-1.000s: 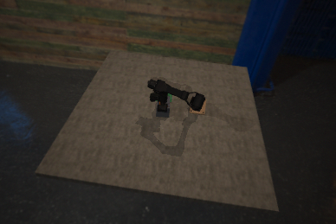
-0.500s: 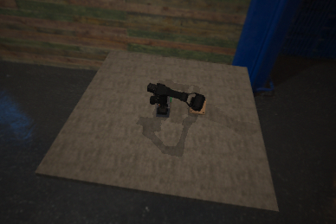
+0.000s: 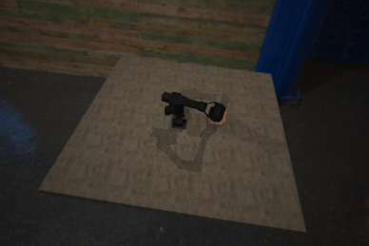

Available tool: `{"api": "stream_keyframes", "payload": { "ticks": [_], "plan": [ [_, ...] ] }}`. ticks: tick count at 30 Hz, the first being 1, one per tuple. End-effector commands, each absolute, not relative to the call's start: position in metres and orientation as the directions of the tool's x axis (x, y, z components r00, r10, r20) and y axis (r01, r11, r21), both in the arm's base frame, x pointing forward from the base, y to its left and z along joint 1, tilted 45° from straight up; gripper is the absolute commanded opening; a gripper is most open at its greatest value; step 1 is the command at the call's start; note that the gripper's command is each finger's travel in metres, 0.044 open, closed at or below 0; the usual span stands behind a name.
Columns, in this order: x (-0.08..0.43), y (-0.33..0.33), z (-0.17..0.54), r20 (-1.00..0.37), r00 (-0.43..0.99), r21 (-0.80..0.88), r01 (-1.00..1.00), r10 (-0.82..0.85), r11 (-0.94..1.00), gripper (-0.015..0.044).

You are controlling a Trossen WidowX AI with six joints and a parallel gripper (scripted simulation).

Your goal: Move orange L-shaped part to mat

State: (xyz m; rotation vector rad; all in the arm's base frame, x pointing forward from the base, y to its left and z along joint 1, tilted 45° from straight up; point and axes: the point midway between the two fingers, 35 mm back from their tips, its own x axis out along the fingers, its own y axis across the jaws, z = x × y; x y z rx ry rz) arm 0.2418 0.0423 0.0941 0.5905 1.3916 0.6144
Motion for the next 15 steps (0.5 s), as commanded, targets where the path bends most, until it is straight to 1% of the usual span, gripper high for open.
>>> {"api": "stream_keyframes", "payload": {
  "ticks": [1, 10, 15],
  "plan": [
    [0.242, 0.042, 0.095, -0.708, 0.077, 0.701, -0.048, 0.702, 0.712, 0.018],
    [0.239, 0.041, 0.11, -0.709, 0.075, 0.7, -0.041, 0.701, 0.713, 0.018],
    [0.241, 0.015, 0.129, -0.719, 0.096, 0.689, -0.036, 0.689, 0.724, 0.018]
  ]
}}
